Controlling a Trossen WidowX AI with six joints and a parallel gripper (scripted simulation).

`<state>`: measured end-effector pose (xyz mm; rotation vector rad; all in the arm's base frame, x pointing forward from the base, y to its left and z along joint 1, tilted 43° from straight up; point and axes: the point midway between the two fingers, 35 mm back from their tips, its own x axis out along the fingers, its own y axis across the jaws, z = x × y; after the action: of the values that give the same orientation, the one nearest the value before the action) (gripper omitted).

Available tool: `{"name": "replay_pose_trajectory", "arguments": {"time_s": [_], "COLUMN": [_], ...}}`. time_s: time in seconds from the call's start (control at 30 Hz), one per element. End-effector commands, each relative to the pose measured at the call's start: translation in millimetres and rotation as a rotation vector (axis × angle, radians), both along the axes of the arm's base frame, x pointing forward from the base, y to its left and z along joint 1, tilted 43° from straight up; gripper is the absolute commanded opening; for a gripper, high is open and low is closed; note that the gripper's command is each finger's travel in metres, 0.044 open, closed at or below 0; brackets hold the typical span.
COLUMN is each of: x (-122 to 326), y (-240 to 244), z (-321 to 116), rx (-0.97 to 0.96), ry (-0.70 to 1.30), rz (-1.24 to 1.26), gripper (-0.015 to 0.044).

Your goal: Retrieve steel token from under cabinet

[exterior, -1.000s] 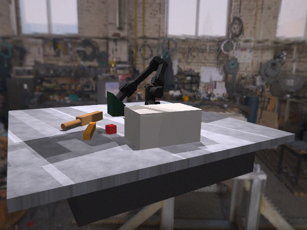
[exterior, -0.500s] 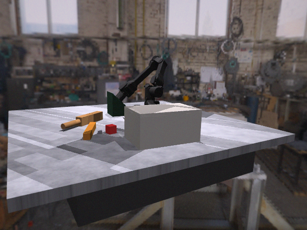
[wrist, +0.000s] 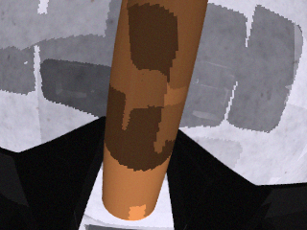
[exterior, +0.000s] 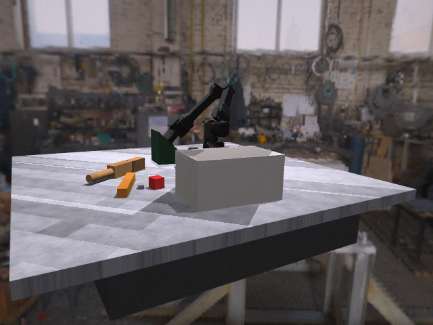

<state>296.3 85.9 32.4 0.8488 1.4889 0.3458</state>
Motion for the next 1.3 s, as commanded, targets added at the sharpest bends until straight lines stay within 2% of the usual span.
{"name": "replay_pose_trajectory", "arguments": {"time_s": [0.0,1.27], "x": [-7.9,-49.8], "y": [2.7,17.7], "z": [0.2,8.4], "rx": [0.001,0.002], "ry": [0.008,0.01], "rz": [-0.002,-0.002], "gripper": [0.0,0.0]}}
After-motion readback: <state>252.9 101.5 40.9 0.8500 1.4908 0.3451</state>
